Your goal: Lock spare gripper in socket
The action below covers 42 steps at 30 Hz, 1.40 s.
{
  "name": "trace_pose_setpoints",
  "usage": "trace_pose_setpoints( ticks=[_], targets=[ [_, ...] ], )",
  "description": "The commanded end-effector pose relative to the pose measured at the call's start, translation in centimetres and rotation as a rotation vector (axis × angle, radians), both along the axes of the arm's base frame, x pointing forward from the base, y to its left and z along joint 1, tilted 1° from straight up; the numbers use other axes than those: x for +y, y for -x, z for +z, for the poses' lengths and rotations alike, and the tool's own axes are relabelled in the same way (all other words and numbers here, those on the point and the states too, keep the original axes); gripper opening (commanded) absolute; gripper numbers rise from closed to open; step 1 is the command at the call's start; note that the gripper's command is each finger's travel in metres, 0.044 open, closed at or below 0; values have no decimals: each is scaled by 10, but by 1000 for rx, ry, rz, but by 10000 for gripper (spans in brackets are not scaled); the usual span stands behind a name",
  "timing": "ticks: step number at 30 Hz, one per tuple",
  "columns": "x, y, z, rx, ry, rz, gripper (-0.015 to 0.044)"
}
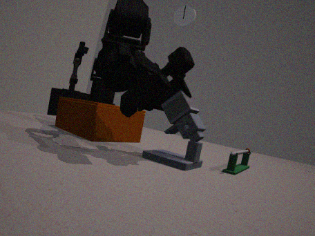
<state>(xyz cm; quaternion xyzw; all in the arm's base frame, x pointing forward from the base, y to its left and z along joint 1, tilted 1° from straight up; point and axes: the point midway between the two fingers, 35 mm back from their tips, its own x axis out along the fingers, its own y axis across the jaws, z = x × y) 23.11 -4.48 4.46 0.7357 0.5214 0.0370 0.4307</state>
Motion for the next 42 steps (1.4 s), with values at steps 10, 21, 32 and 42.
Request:
trace_pose_setpoints(
  ticks=[10, 21, 32, 42],
  targets=[
    [0, -4, -3, 2, -5, -1, 0],
    [0, -4, -3, 2, -5, -1, 105],
    [0, -4, -3, 2, -5, -1, 394],
    [1, 6, 7, 6, -11, -3, 440]
  ],
)
